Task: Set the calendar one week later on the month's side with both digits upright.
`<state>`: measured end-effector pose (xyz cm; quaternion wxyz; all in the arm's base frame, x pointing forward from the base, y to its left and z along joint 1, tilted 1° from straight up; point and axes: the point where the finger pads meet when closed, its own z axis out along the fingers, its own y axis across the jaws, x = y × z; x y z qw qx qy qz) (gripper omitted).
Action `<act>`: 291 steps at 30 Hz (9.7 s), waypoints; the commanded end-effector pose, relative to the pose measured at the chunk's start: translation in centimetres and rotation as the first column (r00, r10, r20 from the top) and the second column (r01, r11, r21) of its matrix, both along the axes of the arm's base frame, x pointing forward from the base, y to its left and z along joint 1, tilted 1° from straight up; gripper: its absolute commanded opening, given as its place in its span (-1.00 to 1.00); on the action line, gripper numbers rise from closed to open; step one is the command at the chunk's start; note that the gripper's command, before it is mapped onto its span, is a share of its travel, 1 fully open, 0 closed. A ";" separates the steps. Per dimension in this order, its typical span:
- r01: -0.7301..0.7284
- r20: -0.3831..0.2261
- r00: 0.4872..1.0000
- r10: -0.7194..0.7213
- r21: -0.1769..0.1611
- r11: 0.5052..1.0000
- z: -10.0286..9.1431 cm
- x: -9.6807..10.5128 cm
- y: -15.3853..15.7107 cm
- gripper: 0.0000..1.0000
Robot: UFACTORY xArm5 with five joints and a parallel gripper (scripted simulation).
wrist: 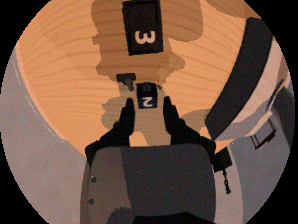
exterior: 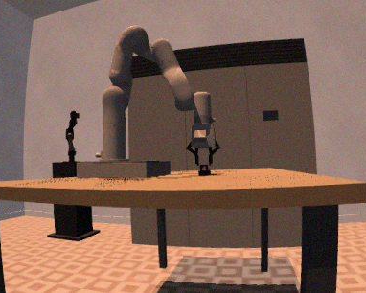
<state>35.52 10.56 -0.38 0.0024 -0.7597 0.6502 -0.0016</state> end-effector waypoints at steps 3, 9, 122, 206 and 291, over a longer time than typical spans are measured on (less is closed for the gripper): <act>0.000 0.003 1.000 0.000 0.001 1.000 0.1 0.1 0.0 -0.05; 0.000 0.003 1.000 0.000 0.001 1.000 0.1 0.1 0.0 -0.05; 0.000 0.003 1.000 0.000 0.001 1.000 0.1 0.1 0.0 -0.05; 0.000 0.003 1.000 0.000 0.001 1.000 -2.5 0.1 0.0 -0.05; 0.000 0.003 1.000 0.000 0.001 1.000 7.0 0.0 0.1 -0.47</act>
